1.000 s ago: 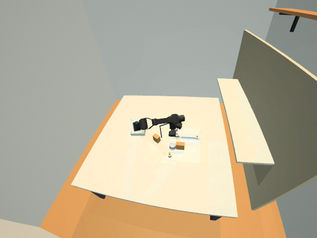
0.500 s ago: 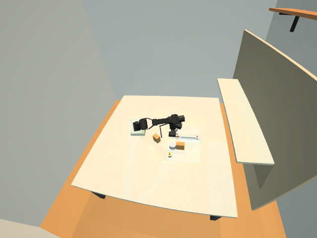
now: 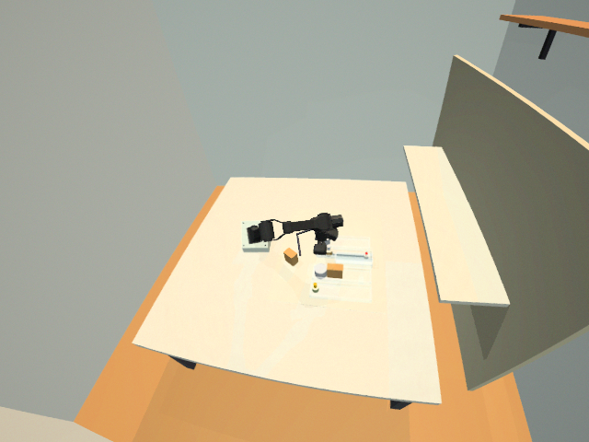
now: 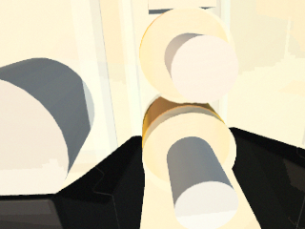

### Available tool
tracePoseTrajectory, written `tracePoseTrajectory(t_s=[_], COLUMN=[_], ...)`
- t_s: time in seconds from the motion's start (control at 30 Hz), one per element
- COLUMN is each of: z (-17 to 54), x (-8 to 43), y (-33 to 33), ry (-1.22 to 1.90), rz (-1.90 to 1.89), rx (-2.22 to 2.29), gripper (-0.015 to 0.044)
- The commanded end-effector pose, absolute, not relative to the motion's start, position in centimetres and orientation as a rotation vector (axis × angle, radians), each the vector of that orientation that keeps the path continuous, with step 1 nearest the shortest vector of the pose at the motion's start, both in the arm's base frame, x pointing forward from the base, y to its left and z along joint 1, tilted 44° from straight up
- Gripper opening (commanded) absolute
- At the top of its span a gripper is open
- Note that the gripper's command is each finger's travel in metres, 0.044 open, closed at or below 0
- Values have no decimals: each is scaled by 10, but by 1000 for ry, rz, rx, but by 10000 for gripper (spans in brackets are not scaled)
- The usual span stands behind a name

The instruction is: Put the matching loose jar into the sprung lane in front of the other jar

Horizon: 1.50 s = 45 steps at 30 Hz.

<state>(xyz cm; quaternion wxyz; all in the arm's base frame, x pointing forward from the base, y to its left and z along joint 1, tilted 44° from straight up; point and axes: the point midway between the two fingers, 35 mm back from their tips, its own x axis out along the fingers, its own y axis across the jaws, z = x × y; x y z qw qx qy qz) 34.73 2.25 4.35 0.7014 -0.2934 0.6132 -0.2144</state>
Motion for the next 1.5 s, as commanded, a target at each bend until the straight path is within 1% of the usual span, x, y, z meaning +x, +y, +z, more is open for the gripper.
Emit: tracePoseTrajectory(t_s=[0.0,1.47], z=[44,37], x=[351,350], y=[19,12], ry=[1348,1347], rz=[-489,-489], rx=[-652,-652], gripper=[0,0])
